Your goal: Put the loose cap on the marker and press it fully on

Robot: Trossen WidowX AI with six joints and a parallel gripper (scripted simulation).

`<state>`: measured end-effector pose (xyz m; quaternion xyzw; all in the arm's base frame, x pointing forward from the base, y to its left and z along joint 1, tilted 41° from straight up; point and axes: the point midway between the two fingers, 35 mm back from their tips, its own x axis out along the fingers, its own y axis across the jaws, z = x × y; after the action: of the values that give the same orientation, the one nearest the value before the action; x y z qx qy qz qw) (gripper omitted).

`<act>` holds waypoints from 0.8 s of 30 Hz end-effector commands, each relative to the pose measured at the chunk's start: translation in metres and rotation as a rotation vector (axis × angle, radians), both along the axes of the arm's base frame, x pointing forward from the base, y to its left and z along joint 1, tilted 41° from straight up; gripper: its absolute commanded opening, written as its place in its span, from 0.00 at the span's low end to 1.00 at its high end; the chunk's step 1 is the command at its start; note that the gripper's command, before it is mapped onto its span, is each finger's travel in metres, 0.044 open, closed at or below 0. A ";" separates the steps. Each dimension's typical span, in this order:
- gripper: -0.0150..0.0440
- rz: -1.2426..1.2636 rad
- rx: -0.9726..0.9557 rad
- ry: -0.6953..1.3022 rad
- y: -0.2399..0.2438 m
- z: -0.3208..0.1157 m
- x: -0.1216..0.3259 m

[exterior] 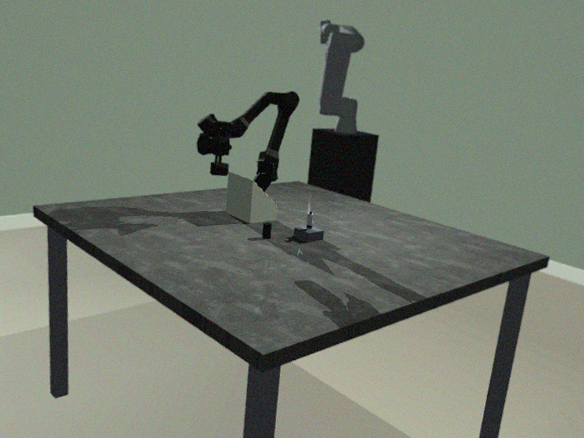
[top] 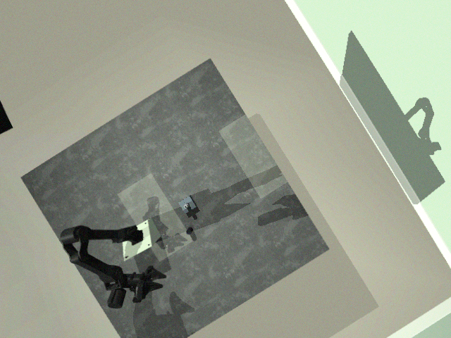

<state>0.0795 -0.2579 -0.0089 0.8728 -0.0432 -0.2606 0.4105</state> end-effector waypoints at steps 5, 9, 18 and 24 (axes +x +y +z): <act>0.71 0.215 0.004 0.107 0.007 -0.012 0.035; 0.67 0.489 -0.008 0.225 0.024 -0.024 0.073; 0.67 1.100 -0.024 0.421 0.088 -0.033 0.142; 0.67 1.523 -0.071 0.521 0.132 -0.032 0.163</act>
<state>0.2300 -0.1522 -0.0427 0.6442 0.5609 -0.1491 0.4982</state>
